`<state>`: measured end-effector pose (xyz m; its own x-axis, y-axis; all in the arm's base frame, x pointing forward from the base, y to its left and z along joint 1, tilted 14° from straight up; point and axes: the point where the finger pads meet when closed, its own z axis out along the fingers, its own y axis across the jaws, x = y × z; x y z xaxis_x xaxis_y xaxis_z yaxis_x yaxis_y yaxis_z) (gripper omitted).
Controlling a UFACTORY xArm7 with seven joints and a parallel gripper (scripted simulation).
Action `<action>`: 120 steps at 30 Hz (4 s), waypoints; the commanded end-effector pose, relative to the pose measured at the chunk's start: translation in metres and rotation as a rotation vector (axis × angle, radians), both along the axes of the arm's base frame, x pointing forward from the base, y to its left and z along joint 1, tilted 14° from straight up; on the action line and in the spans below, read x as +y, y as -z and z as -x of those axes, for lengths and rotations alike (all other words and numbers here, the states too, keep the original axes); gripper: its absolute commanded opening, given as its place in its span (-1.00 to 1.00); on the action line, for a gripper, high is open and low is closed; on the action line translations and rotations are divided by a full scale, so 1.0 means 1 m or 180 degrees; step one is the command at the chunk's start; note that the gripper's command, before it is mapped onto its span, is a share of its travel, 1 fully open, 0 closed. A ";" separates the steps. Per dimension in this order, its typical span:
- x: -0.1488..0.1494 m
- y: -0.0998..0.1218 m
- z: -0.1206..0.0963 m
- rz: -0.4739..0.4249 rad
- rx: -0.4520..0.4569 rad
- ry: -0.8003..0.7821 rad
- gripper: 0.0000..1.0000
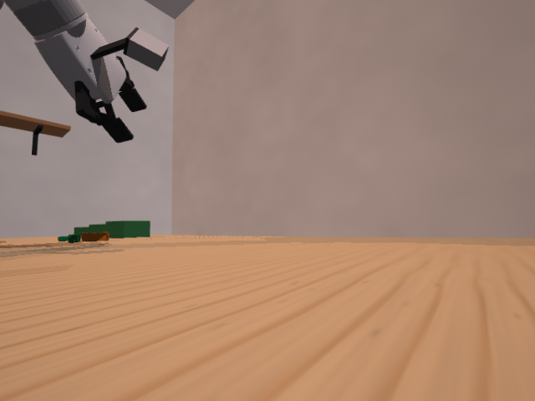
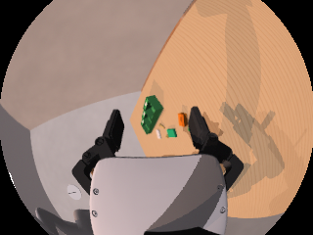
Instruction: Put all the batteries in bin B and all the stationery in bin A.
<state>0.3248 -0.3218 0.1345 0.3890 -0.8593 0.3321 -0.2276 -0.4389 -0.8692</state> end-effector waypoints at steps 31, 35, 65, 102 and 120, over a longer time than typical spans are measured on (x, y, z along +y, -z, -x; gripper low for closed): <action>0.076 0.021 -0.009 -0.0240 0.0804 -0.0679 -0.85; 0.092 0.026 -0.008 -0.0246 0.0976 -0.0799 -0.85; 0.220 0.055 0.006 0.1178 0.2854 -0.1780 -0.85; 0.301 0.028 -0.053 0.3226 0.2349 -0.2129 -0.85; 0.304 0.102 -0.164 0.3551 0.2192 -0.2580 -0.85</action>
